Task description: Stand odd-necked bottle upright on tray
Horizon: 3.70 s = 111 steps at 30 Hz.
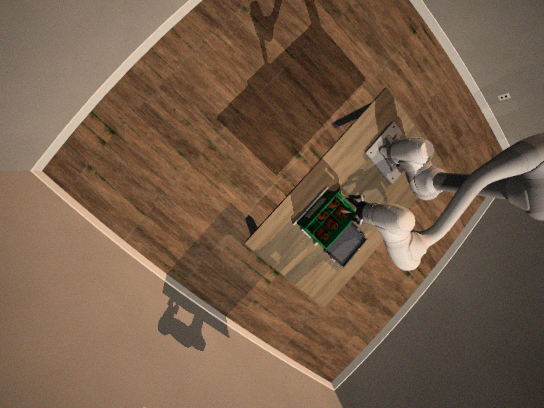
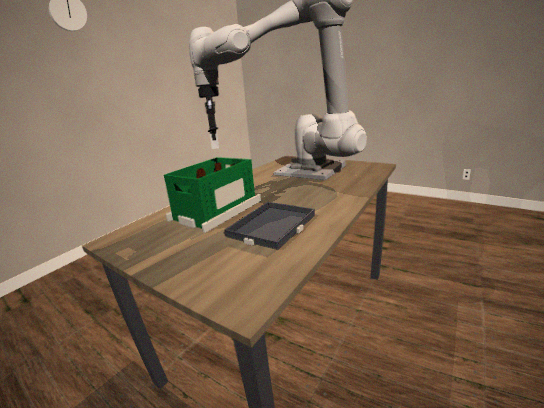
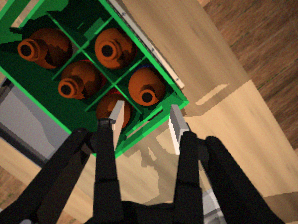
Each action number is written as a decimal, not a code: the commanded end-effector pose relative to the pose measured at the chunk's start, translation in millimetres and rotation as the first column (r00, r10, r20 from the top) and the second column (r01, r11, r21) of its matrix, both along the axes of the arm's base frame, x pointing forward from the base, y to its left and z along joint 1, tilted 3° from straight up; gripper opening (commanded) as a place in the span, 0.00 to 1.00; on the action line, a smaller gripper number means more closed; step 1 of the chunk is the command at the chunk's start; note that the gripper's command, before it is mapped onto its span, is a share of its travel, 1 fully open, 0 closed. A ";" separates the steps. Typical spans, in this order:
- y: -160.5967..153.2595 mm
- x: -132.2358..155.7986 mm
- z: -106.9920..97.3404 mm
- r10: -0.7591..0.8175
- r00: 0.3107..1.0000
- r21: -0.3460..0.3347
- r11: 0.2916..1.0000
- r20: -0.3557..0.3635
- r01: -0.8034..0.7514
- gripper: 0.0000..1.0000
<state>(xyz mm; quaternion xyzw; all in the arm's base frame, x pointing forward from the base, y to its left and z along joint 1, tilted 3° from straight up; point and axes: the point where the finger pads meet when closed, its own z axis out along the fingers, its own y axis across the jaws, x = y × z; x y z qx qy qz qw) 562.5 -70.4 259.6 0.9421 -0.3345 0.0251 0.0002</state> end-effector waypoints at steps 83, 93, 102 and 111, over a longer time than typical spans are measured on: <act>-0.7 2.1 -43.0 0.000 1.000 0.000 1.000 0.000 0.000 0.38; -0.8 2.1 -43.8 0.000 1.000 0.000 1.000 0.000 0.000 0.38; -0.8 2.1 -43.8 0.000 1.000 0.000 1.000 0.000 0.000 0.38; -0.8 2.1 -43.8 0.000 1.000 0.000 1.000 0.000 0.000 0.38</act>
